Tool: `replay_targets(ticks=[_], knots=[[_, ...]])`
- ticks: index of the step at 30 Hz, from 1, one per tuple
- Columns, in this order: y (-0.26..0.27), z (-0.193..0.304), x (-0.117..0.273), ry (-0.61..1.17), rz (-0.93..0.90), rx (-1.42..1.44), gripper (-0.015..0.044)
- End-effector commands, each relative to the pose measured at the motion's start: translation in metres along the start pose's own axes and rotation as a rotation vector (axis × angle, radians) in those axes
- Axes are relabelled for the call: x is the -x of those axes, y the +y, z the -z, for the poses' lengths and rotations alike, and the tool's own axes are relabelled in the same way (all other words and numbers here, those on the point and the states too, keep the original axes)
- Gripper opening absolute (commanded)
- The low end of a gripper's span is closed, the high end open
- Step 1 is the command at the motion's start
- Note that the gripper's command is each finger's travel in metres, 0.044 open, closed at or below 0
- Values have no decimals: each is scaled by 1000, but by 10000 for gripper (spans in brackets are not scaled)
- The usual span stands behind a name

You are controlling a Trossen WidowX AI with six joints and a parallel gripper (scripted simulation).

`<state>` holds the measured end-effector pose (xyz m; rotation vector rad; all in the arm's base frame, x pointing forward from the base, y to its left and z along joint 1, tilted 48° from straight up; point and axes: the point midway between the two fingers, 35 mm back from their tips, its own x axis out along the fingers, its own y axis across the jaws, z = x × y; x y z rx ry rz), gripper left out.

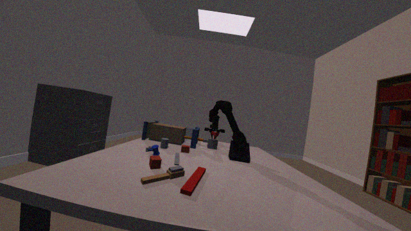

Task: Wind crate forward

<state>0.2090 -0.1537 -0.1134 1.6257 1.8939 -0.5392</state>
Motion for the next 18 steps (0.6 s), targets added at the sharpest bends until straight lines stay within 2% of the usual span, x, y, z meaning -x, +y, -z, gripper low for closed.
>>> replay_targets(ticks=[1,18], knots=[[0,0,-4,2,14,-16,0],[1,0,-4,4,12,-60,0]])
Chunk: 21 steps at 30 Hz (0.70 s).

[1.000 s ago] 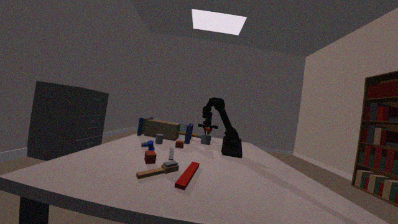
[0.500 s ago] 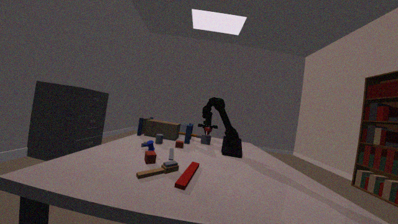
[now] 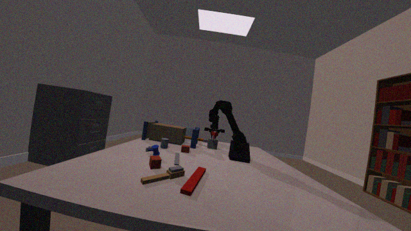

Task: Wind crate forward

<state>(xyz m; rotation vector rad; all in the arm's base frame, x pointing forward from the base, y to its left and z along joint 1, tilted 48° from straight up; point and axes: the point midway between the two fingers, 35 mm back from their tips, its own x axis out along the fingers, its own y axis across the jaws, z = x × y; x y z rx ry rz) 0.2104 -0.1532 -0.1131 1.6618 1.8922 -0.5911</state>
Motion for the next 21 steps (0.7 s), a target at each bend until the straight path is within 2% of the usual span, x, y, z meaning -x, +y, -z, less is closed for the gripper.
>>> replay_targets(ticks=[1,16,17,21], knots=[[0,0,0,0,0,0,26],[0,0,0,0,0,0,420],[0,0,0,0,0,0,440],[0,0,2,-1,-1,0,440]])
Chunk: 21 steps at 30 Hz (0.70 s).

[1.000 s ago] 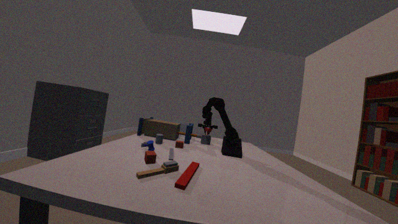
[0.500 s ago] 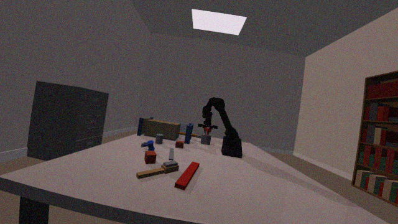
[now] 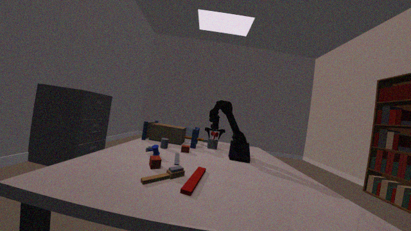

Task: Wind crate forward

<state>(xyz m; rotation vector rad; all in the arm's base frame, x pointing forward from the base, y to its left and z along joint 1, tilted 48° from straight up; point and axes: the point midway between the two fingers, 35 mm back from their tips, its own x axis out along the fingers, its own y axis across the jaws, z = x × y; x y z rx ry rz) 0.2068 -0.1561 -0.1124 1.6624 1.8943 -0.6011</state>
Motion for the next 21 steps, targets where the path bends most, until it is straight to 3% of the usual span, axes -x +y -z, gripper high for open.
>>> replay_targets(ticks=[1,11,18,21], knots=[[4,0,5,-2,-6,6,440],[-7,4,126,-58,-53,-12,440],[-6,3,126,-70,-65,-17,440],[-6,3,126,-70,-65,-17,361]])
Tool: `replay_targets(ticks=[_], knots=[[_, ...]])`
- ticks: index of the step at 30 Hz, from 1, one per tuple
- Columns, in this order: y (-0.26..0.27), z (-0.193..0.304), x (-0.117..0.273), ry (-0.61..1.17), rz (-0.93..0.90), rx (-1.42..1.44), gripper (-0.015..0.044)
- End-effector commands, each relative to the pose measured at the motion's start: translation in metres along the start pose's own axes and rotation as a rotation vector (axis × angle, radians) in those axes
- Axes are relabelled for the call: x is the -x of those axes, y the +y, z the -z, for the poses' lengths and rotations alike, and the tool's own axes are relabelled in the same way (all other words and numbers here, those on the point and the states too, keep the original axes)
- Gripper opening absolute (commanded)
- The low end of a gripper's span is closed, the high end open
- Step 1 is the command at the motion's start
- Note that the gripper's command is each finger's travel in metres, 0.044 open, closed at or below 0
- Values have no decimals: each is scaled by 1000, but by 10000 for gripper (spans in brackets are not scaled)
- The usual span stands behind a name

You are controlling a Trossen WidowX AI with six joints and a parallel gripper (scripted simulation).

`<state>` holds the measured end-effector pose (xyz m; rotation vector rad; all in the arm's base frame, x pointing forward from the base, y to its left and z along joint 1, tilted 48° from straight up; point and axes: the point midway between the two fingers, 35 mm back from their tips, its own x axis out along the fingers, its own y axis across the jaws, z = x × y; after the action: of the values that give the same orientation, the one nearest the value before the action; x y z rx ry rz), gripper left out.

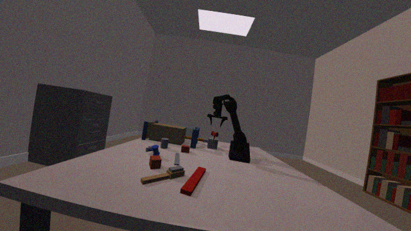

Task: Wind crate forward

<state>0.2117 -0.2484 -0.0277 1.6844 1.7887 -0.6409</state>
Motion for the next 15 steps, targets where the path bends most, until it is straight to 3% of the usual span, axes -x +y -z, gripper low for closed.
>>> replay_targets(ticks=[1,13,15], knots=[[0,0,1,-4,-3,0,335],[0,0,1,-4,-3,0,20],[0,0,1,-4,-3,0,0]])
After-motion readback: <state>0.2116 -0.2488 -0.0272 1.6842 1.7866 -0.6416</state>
